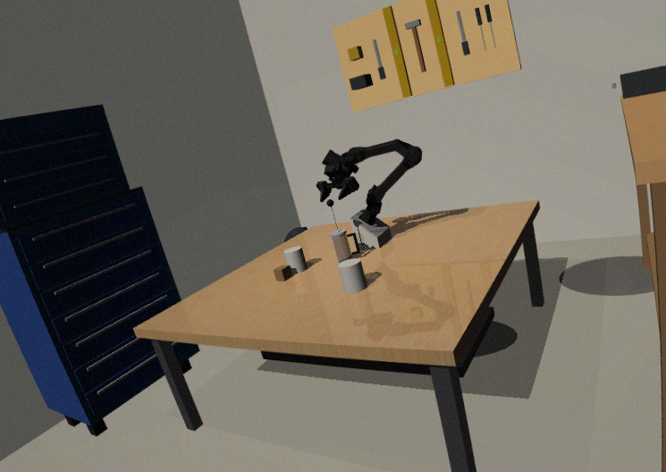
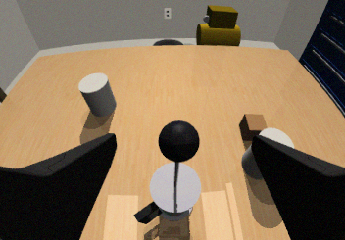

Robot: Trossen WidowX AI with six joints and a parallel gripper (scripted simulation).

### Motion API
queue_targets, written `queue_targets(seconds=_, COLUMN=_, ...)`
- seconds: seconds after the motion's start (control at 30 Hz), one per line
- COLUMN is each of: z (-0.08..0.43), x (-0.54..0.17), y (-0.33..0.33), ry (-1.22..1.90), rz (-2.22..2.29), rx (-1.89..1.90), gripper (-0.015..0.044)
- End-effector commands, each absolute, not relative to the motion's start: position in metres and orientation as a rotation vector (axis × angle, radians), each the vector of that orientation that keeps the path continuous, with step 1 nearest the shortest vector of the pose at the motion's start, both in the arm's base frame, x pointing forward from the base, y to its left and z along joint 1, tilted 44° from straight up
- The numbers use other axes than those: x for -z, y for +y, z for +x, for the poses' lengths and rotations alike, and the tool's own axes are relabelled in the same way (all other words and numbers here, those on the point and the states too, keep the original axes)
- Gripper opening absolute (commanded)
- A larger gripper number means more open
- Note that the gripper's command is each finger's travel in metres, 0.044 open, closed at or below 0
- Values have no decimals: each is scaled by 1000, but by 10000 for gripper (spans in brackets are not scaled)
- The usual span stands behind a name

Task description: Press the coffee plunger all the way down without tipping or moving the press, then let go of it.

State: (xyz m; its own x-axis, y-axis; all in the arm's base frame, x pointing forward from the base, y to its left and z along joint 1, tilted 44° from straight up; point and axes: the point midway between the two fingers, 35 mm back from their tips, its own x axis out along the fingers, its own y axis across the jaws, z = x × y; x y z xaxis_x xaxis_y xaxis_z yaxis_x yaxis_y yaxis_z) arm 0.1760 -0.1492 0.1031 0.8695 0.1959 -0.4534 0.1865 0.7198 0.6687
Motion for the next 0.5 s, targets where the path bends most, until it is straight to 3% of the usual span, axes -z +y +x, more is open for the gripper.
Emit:
queue_targets(seconds=0.0, z=181, x=-101, y=-146, ry=526, rz=783, rx=-8, gripper=440)
queue_targets(seconds=0.23, z=189, x=-99, y=-144, ry=520, rz=784, rx=-11, gripper=440)
queue_targets(seconds=0.47, z=189, x=-99, y=-144, ry=520, rz=784, rx=-11, gripper=256)
